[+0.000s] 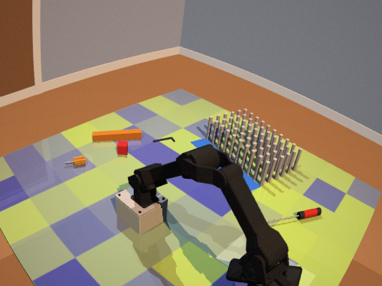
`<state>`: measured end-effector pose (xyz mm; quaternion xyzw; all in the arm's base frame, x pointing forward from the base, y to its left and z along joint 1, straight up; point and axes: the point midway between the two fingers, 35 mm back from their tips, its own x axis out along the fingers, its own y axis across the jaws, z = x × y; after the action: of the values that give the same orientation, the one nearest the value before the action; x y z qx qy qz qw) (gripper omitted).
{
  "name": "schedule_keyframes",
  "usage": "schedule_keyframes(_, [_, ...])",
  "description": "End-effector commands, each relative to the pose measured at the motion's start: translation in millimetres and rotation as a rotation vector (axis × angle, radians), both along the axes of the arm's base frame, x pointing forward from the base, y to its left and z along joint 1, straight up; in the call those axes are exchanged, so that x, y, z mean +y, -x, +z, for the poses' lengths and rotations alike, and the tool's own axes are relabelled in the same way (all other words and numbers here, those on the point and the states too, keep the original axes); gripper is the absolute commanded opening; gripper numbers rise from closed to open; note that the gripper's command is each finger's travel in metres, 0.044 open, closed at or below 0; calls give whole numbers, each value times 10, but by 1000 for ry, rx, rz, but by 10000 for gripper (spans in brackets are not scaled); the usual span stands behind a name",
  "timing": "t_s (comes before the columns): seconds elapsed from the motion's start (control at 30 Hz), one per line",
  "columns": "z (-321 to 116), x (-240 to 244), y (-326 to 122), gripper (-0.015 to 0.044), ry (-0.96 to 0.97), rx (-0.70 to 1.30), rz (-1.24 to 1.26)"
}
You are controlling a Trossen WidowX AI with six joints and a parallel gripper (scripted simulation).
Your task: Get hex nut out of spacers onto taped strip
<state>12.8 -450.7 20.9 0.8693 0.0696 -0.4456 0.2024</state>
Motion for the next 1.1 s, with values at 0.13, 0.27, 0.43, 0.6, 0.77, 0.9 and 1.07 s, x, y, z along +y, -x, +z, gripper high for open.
schedule_keyframes(0.13, [-124, -9, 2, 280, 5, 0, 3])
schedule_keyframes(0.27, [-189, -13, 3, 280, 6, 0, 3])
schedule_keyframes(0.43, [-271, -15, 5, 280, 8, 0, 3])
schedule_keyframes(0.6, [-352, -17, 5, 280, 9, 1, 4])
schedule_keyframes(0.77, [-434, -15, 6, 280, 11, 1, 4])
schedule_keyframes(0.9, [-499, -13, 7, 280, 12, 1, 4])
schedule_keyframes(1.07, [-568, -10, 7, 280, 13, 1, 5])
